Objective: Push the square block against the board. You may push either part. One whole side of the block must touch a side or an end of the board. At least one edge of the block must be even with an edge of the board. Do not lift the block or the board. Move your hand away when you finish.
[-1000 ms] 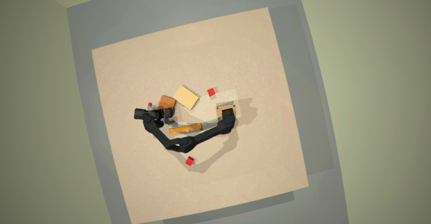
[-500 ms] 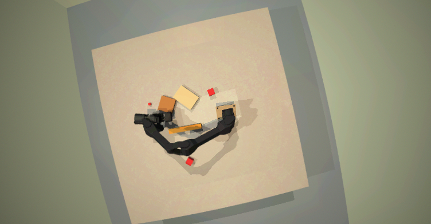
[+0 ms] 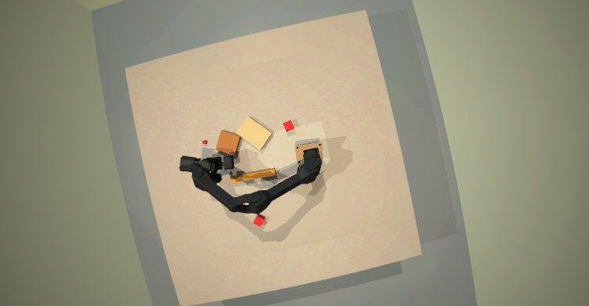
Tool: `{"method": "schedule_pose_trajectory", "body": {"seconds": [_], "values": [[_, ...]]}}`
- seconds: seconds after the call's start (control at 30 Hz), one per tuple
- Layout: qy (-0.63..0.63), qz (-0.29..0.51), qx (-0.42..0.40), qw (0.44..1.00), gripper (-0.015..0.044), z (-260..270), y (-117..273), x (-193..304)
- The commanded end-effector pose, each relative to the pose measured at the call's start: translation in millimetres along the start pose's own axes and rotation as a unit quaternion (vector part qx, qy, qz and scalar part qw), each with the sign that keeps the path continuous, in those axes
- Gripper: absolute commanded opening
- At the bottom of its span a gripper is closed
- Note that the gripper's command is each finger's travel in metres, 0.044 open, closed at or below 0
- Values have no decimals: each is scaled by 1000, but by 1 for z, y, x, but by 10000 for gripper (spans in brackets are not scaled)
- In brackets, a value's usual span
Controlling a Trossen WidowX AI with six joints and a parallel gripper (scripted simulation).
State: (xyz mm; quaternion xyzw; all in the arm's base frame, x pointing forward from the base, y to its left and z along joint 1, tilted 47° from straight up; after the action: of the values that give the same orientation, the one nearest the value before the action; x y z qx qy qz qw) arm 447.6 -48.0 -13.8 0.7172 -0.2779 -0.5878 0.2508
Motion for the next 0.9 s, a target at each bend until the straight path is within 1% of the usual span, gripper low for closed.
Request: {"method": "schedule_pose_trajectory", "body": {"seconds": [0.0, 0.13, 0.43, 0.63, 0.87], "values": [[4, 3, 3, 1000, 0, -1, 17, -1], [-7, 3, 3, 1000, 0, -1, 17, 1], [-159, 5, 4, 987, 0, 1, 18, 25], [-260, 7, 5, 966, 0, 3, 19, 41], [-373, 8, 6, 928, 0, 6, 20, 60]]}}
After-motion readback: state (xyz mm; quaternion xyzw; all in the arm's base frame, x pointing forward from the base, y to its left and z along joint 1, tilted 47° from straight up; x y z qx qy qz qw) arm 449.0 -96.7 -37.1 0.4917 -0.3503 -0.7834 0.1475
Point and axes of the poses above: the point midway between the two fingers, 35 mm back from their tips, its own y axis back along the fingers, its own z axis across the jaws, x = y × z, the point moved 3 cm from there along y, back along the fingers, and after that the axes turned 15 degrees about y, right-handed, at the moved point
